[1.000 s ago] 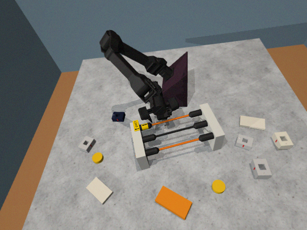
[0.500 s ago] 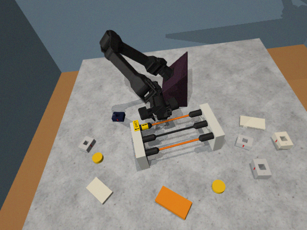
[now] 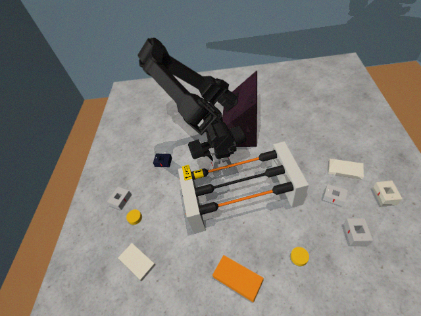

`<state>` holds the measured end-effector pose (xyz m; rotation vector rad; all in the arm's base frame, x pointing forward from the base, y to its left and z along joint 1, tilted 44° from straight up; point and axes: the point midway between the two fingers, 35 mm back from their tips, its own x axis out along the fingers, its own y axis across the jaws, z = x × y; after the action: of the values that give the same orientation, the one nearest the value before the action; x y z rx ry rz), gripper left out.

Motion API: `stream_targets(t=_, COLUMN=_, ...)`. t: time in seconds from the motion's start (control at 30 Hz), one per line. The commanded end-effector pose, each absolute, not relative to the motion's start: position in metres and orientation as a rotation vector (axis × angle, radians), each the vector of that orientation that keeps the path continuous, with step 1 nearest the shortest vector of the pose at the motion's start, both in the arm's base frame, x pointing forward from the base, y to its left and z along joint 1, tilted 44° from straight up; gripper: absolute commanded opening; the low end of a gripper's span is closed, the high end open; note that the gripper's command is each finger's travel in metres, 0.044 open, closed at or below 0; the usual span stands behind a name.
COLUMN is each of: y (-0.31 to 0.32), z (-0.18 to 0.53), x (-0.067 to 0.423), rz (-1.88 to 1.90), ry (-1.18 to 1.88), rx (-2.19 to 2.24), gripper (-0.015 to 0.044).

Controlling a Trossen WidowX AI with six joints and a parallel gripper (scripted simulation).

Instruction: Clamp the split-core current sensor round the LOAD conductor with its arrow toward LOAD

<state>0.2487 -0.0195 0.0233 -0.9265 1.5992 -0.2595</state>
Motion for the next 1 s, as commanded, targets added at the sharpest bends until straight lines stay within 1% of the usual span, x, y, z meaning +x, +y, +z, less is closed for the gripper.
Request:
stream_targets(t=0.0, y=0.000, z=0.042, x=0.251, rz=-0.258, ry=1.588, rx=-0.916, gripper=0.0000)
stream_targets(t=0.3, y=0.035, z=0.085, x=0.241, rz=-0.265, ry=1.592, rx=-0.926, gripper=0.0000)
stream_targets(t=0.5, y=0.038, z=0.088, x=0.241, rz=-0.280, ry=1.588, rx=-0.913, gripper=0.0000)
stream_targets(t=0.97, y=0.040, z=0.084, x=0.254, rz=-0.618, ry=1.436, rx=-0.551, gripper=0.0000)
